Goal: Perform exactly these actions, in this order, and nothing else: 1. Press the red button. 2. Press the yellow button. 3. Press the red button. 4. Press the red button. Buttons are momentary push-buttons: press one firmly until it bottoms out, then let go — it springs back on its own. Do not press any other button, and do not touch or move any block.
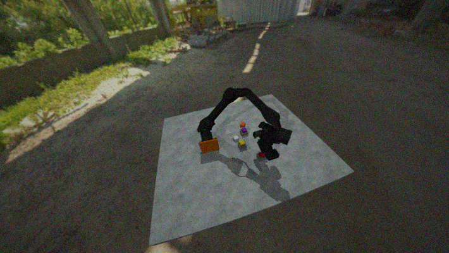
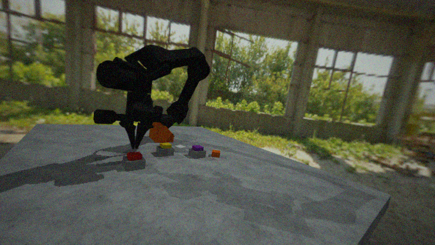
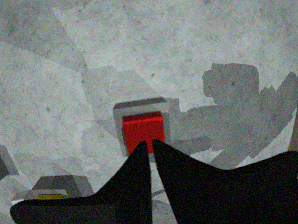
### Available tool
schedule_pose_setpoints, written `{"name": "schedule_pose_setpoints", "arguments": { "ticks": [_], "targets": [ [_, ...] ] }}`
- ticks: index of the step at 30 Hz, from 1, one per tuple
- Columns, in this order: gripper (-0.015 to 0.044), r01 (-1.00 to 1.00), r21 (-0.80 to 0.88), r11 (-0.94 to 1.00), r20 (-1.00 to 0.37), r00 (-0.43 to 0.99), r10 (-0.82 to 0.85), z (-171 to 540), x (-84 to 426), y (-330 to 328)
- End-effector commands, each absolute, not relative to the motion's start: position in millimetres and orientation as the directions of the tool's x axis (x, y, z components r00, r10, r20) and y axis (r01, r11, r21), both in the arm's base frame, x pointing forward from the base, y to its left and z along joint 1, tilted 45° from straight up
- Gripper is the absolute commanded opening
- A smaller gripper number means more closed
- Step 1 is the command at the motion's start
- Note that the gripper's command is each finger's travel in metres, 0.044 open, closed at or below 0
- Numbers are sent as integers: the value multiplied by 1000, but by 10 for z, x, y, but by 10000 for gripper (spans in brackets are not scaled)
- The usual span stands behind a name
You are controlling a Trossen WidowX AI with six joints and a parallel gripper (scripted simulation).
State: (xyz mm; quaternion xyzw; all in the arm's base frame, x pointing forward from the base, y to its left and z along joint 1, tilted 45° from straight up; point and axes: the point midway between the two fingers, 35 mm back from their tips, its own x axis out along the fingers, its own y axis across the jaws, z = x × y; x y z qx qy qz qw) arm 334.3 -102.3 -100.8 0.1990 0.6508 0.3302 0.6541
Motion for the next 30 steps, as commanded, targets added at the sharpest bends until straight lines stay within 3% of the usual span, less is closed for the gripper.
{"name": "schedule_pose_setpoints", "arguments": {
  "ticks": [1, 30],
  "targets": [
    [20, -168, 696, 699, -715, -67, 696, -1061, 3328, -955],
    [20, -168, 696, 698, -714, -67, 697, -1177, 3313, -836]
  ]
}}
